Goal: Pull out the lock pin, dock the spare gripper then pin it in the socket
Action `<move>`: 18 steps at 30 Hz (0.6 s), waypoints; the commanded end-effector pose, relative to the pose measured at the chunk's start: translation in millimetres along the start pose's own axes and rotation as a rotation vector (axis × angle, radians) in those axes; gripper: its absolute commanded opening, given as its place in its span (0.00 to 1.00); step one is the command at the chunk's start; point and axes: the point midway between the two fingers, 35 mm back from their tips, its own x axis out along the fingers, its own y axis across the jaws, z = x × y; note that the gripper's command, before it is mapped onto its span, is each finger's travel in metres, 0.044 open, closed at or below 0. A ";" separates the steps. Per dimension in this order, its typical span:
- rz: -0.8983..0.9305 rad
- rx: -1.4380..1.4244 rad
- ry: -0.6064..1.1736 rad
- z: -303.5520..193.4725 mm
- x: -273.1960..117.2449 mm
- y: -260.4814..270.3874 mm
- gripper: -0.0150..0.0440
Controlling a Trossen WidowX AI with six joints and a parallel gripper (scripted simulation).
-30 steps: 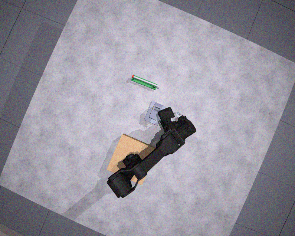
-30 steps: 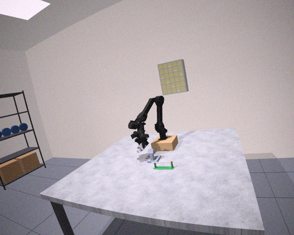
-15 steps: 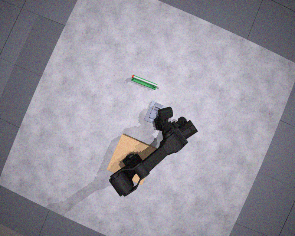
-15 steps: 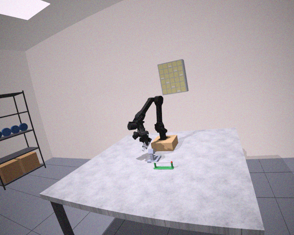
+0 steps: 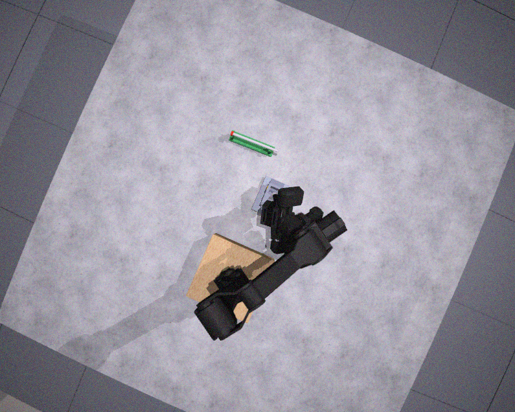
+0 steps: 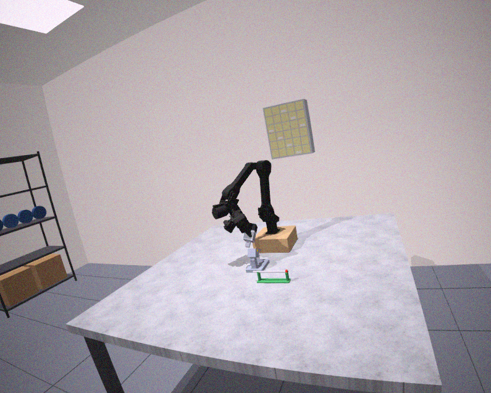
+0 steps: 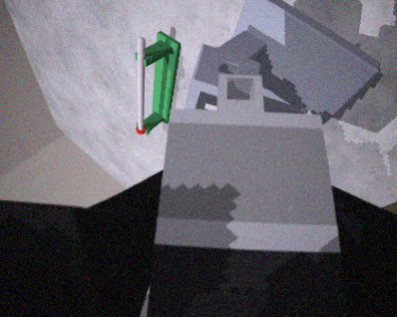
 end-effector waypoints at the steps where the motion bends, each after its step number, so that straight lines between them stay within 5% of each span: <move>1: 0.026 0.074 0.055 -8.0 -4.0 6.3 0.25; 18: 0.067 0.267 0.188 -27.1 -11.8 19.5 0.25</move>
